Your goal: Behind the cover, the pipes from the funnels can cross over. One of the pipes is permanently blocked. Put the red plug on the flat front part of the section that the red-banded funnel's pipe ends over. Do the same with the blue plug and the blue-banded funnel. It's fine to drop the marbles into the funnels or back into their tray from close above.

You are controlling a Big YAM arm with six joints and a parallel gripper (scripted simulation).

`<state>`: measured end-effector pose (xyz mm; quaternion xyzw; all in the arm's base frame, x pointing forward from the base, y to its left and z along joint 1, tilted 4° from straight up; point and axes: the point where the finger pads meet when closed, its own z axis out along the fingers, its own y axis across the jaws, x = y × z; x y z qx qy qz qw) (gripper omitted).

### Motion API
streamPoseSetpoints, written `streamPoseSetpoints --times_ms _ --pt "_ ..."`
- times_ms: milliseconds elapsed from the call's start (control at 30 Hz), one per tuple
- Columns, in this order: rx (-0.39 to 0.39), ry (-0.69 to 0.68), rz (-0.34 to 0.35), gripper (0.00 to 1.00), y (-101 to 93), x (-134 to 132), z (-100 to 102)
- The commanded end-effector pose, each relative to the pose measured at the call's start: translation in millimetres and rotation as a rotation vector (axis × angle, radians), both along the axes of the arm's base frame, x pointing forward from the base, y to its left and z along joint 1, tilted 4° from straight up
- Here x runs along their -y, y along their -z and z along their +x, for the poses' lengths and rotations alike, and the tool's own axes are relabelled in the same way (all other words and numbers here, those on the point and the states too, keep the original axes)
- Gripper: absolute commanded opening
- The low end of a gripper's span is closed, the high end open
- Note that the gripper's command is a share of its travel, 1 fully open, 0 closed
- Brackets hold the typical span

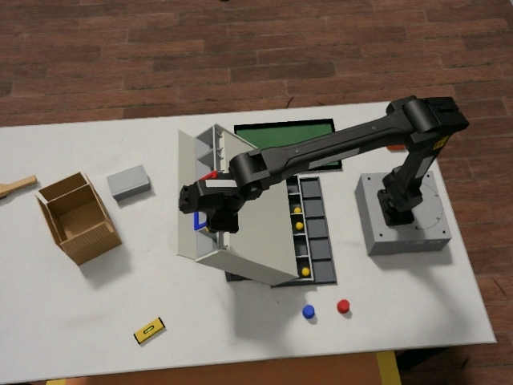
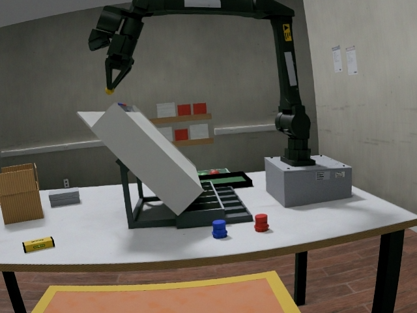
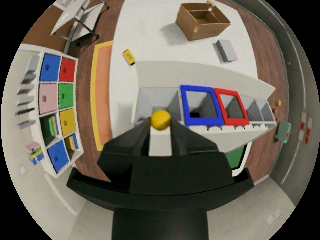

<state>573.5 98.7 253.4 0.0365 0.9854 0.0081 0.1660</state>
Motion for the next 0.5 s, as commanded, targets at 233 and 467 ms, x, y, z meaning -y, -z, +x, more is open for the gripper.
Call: streamPoseSetpoints --times_ms 233,467 --pt "0.060 0.006 0.011 0.00 -29.0 5.0 33.8" --pt "0.060 0.006 0.011 0.00 -31.5 5.4 36.9"
